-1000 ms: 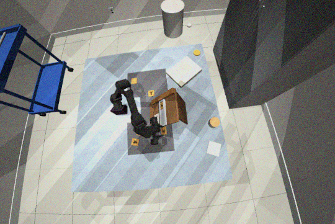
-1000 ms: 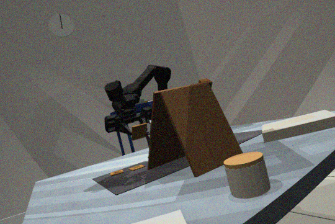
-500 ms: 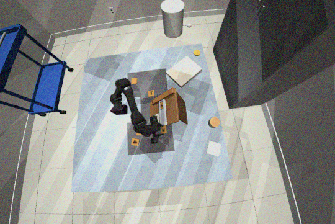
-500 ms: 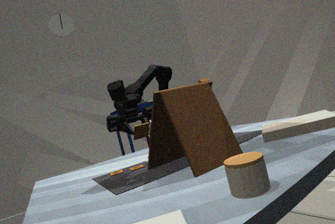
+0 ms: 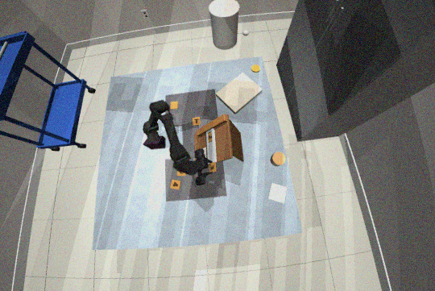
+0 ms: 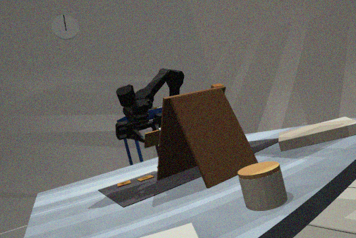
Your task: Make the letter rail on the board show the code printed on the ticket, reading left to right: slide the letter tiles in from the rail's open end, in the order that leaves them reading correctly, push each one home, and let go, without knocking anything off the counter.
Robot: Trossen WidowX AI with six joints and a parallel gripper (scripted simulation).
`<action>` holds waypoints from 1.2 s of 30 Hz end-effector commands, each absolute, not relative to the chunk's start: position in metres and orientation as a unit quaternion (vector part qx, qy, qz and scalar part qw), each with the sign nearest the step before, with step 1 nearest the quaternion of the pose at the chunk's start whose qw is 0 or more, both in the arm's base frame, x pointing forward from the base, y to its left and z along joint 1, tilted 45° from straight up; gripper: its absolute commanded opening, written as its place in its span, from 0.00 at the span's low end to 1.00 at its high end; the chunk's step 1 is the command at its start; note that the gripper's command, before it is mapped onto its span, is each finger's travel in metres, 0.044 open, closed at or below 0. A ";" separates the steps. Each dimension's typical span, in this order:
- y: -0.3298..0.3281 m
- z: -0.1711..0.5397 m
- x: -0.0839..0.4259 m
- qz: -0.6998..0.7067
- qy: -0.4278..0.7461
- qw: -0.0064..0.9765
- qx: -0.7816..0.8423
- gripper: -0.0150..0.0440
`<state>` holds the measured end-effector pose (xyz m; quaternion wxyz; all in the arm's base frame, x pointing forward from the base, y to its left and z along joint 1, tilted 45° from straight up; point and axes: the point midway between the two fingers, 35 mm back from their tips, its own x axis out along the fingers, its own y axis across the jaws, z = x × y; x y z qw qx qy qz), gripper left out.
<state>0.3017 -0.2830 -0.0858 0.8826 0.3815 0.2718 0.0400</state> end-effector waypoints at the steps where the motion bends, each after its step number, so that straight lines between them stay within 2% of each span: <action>1: -0.281 -0.085 0.302 0.038 0.274 0.881 0.384 0.25; 36: -0.268 -0.073 0.304 0.038 0.274 0.881 0.385 0.25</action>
